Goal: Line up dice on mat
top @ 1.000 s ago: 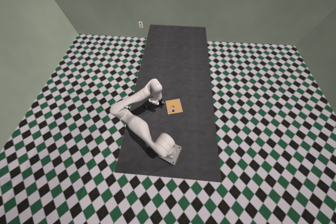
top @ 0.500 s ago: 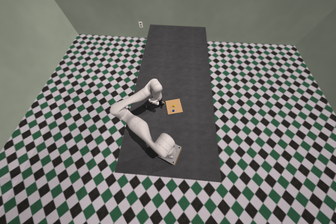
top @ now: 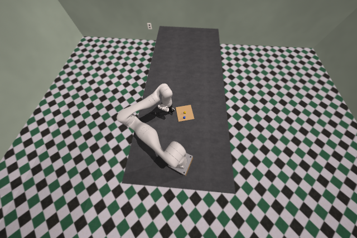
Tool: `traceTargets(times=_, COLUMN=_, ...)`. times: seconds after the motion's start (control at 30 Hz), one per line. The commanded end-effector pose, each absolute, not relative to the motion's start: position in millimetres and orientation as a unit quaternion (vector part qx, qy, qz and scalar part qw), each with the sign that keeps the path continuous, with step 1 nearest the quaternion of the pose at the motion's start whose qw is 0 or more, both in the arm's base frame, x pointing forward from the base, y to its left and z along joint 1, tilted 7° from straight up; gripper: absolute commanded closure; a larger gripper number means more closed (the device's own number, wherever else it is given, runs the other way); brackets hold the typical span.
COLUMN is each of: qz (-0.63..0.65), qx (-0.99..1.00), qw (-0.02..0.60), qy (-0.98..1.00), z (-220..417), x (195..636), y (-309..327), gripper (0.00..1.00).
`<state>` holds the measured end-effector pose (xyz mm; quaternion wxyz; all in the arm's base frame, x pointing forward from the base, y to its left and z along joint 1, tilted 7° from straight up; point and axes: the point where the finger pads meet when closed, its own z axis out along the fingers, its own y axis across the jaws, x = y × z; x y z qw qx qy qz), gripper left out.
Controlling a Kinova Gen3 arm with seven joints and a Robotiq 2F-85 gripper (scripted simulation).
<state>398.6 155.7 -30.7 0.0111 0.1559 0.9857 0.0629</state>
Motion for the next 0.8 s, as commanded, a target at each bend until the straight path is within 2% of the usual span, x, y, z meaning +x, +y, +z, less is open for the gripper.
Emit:
traceTargets(times=0.0, qz=0.063, qx=0.156, qw=0.012, qy=0.986, z=-30.0, x=398.9, y=155.9, gripper=0.69)
traceTargets(times=0.1, qz=0.063, qx=0.156, qw=0.012, qy=0.986, z=-30.0, x=398.9, y=155.9, gripper=0.69)
traceTargets(times=0.13, qz=0.063, qx=0.156, qw=0.012, qy=0.986, z=-30.0, x=398.9, y=155.9, gripper=0.89)
traceTargets(times=0.77, qz=0.063, qx=0.156, qw=0.012, qy=0.986, z=-30.0, x=398.9, y=155.9, gripper=0.89)
